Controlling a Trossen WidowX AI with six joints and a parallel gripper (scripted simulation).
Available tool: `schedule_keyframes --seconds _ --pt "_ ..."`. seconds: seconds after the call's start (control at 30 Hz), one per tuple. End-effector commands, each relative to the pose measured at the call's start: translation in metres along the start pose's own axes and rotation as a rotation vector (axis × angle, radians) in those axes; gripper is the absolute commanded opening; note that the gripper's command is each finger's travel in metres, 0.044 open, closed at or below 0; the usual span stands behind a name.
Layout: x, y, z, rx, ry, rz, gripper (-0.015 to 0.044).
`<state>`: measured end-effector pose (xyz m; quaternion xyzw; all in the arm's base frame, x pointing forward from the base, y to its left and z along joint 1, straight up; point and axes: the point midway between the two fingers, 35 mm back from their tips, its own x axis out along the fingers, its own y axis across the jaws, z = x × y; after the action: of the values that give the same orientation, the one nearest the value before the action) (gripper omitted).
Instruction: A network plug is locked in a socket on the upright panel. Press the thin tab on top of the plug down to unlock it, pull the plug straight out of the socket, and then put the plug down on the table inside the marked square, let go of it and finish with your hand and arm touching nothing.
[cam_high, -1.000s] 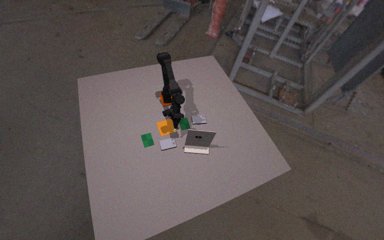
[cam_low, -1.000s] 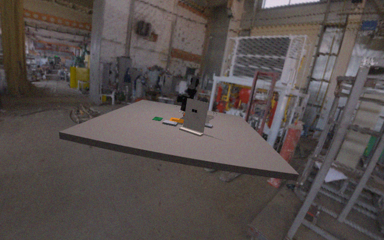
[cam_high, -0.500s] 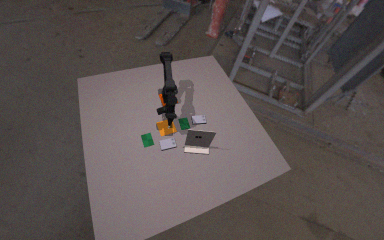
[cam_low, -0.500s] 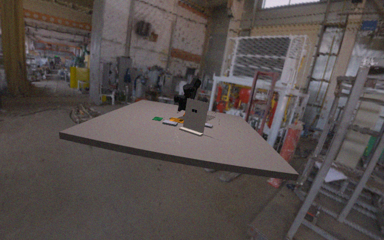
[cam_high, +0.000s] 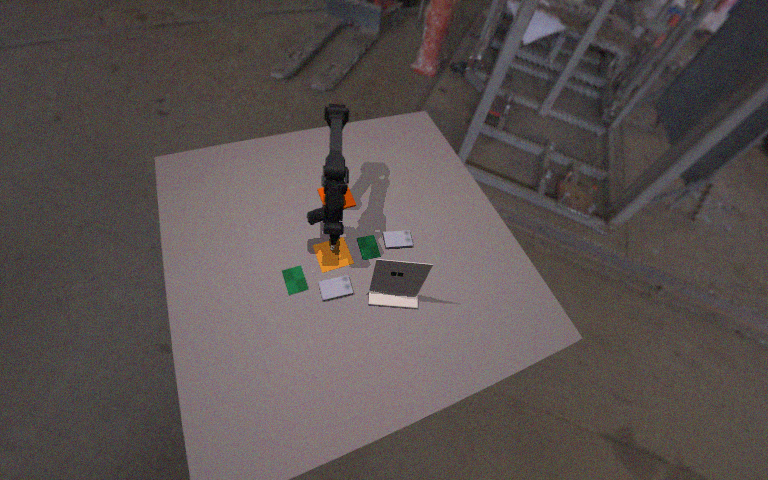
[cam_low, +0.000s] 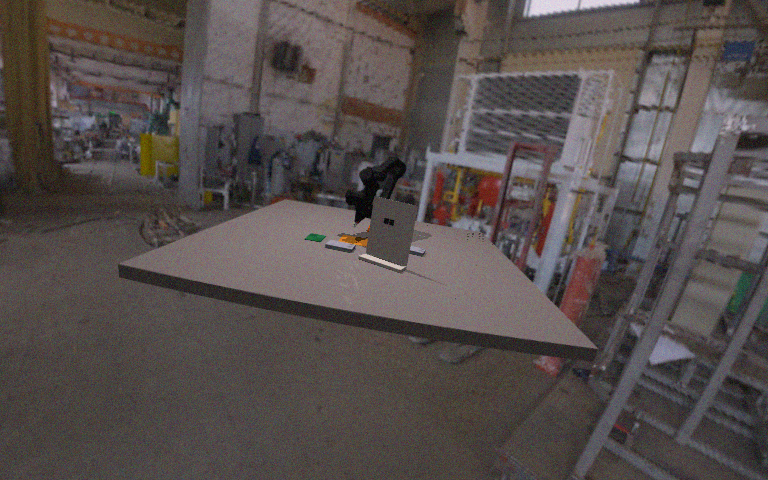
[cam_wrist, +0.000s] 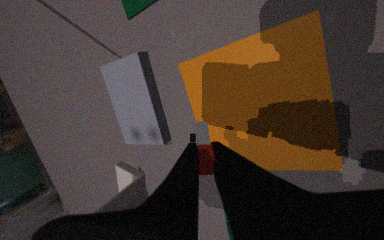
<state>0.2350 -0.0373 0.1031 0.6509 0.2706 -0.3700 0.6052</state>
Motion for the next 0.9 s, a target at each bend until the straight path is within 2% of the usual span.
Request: schedule_keyframes --seconds 0.0,0.87 --pt "0.003 -0.004 0.000 0.006 0.006 -0.006 0.0000" --pt "0.033 -0.024 0.000 0.005 0.003 -0.006 0.0000"
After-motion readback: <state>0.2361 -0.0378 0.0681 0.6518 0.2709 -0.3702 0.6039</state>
